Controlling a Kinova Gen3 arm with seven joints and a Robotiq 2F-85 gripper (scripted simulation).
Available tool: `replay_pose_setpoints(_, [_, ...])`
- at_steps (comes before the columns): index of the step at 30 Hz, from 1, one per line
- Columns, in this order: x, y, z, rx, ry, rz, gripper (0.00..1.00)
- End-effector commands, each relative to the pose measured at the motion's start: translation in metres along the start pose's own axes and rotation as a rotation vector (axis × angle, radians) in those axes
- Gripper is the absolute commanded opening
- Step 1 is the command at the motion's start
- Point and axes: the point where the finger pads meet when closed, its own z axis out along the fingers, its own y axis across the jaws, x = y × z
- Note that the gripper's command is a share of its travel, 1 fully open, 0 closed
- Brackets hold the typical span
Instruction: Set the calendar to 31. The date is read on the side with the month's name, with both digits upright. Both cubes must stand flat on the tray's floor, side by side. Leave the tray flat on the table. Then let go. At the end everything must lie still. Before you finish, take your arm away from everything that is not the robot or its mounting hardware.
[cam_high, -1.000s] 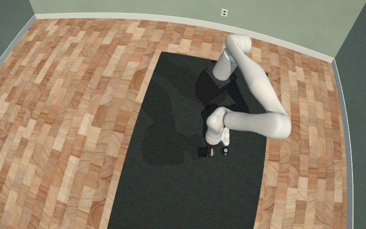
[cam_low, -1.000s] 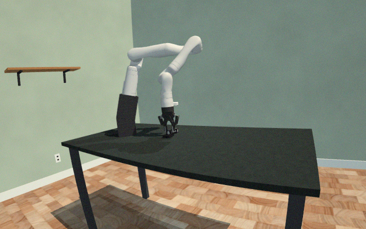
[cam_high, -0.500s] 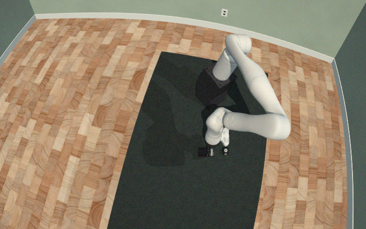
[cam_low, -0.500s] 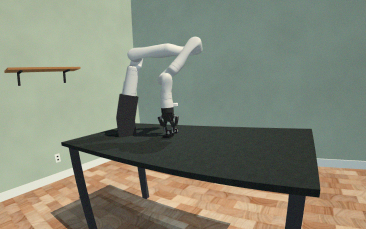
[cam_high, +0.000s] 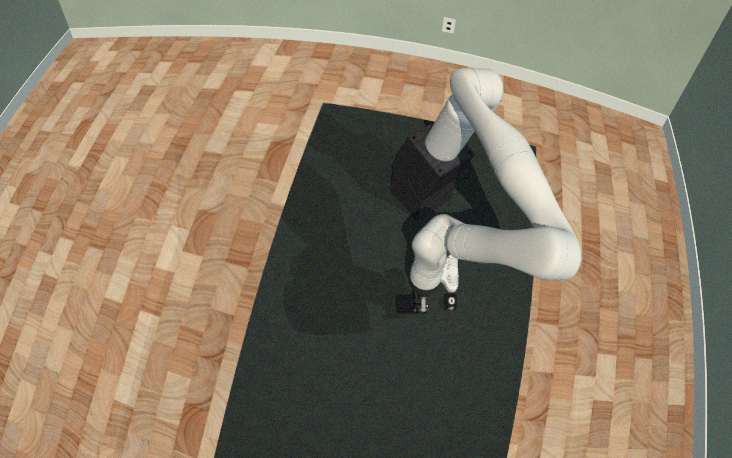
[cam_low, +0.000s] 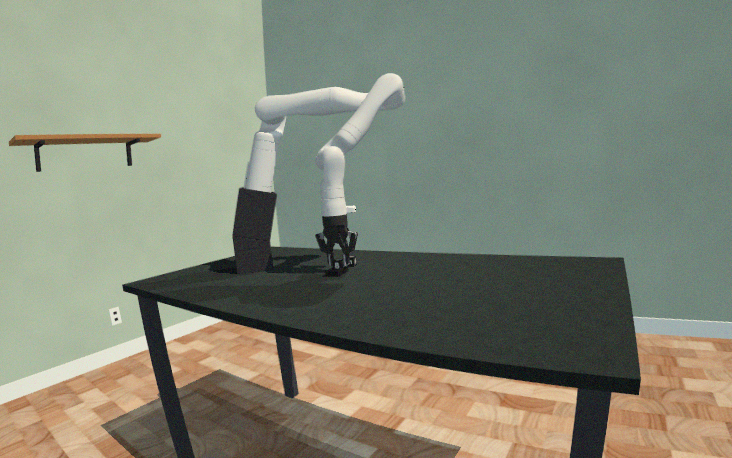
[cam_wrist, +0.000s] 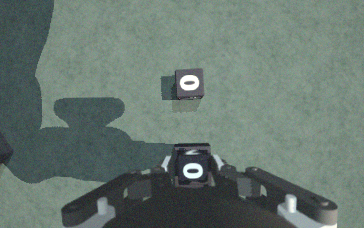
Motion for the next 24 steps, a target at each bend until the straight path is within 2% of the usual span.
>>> replay_pose_setpoints(1, [-0.0001,0.0004,-0.0004,-0.001,0.0,0.0,0.46])
replay_pose_setpoints(12, [-0.0001,0.0004,-0.0004,-0.001,0.0,0.0,0.46])
replay_pose_setpoints(13, [-0.0001,0.0004,-0.0004,-0.001,0.0,0.0,0.26])
replay_pose_setpoints(24, [-0.0001,0.0004,-0.0004,-0.001,0.0,0.0,0.26])
